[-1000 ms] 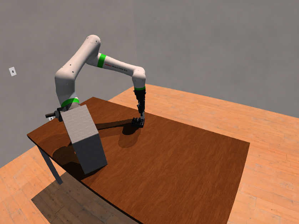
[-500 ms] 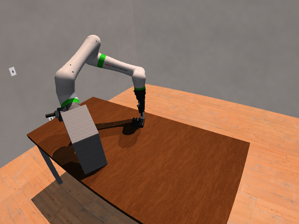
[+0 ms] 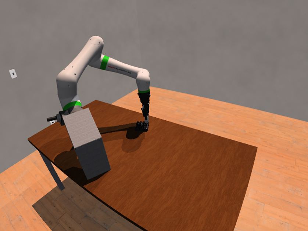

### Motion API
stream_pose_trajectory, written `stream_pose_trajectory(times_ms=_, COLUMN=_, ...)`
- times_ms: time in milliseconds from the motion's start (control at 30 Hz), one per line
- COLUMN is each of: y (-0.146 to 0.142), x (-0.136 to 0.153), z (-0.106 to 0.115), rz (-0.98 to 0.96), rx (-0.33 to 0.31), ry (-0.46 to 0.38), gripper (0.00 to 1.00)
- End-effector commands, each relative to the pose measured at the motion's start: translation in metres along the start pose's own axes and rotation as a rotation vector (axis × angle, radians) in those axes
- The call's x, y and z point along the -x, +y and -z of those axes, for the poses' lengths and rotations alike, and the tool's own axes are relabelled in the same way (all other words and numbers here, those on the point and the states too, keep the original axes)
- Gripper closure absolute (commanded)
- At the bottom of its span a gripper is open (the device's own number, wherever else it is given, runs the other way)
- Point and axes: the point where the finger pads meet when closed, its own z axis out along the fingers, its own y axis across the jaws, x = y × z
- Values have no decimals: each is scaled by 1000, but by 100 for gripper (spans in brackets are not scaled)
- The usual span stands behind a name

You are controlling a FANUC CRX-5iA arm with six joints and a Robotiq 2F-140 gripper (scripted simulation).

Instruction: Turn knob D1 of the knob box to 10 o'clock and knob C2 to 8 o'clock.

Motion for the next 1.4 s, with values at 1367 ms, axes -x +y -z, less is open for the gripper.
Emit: stream_pose_trajectory(times_ms=1367, y=0, x=0, z=0, rz=-578, rx=0, ry=0, gripper=95)
